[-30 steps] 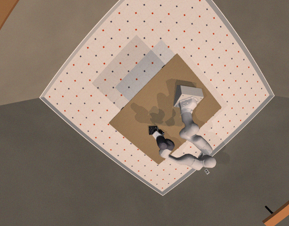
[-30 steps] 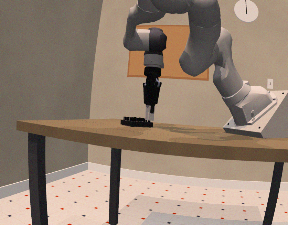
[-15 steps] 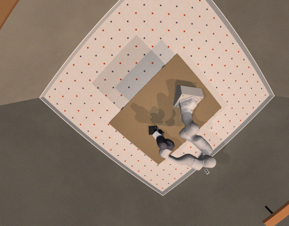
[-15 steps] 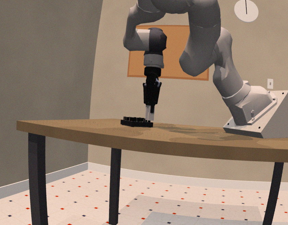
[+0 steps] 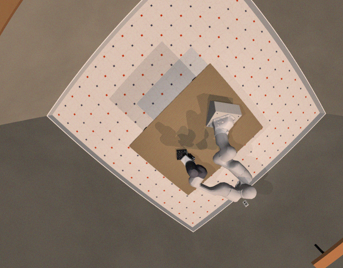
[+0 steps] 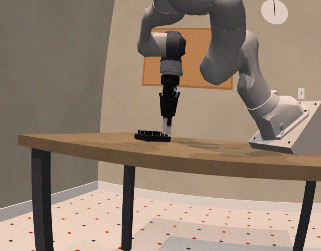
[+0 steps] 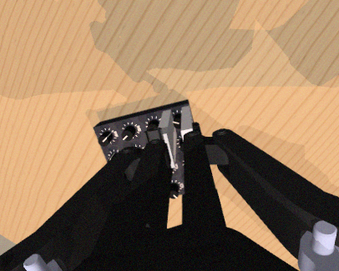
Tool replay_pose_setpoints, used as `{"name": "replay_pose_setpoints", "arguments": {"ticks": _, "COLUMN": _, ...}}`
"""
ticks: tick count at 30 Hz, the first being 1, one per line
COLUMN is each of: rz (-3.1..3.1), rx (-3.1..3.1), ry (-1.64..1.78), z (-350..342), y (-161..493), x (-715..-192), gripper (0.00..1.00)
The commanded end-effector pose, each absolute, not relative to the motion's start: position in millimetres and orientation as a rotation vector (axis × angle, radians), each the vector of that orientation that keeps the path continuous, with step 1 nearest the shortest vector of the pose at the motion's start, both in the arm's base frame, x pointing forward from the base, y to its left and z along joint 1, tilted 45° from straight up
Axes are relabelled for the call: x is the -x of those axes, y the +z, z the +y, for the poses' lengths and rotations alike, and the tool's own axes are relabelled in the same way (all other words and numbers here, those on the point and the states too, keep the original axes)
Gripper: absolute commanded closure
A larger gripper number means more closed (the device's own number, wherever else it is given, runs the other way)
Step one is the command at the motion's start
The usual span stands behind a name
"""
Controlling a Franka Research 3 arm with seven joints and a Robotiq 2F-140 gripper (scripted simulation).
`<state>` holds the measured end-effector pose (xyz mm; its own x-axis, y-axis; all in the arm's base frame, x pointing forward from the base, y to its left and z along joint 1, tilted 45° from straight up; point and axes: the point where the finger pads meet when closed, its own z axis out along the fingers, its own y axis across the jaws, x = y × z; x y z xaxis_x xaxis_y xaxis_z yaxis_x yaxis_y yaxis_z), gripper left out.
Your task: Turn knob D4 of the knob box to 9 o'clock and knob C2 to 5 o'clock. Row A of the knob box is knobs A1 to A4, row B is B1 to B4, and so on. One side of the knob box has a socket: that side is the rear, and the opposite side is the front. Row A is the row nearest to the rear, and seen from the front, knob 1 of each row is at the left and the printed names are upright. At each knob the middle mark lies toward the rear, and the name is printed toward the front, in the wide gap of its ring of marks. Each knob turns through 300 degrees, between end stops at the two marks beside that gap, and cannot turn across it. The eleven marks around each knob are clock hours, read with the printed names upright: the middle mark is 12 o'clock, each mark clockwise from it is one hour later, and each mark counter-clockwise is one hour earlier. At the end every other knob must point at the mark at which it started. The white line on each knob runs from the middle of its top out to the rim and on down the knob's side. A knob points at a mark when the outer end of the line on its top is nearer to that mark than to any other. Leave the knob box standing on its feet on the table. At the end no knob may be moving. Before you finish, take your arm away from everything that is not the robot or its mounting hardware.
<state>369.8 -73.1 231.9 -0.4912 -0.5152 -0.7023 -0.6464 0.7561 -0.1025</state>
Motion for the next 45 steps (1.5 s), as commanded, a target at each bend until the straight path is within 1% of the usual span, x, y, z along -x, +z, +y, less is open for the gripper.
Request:
{"name": "replay_pose_setpoints", "arguments": {"ticks": 1, "rz": 2.199, "rx": 0.867, "ry": 0.225, "z": -72.6, "y": 230.6, "x": -369.8, "gripper": 0.95}}
{"name": "replay_pose_setpoints", "arguments": {"ticks": 45, "rz": 2.147, "rx": 0.976, "ry": 0.175, "z": -72.5, "y": 230.6, "x": -369.8, "gripper": 0.95}}
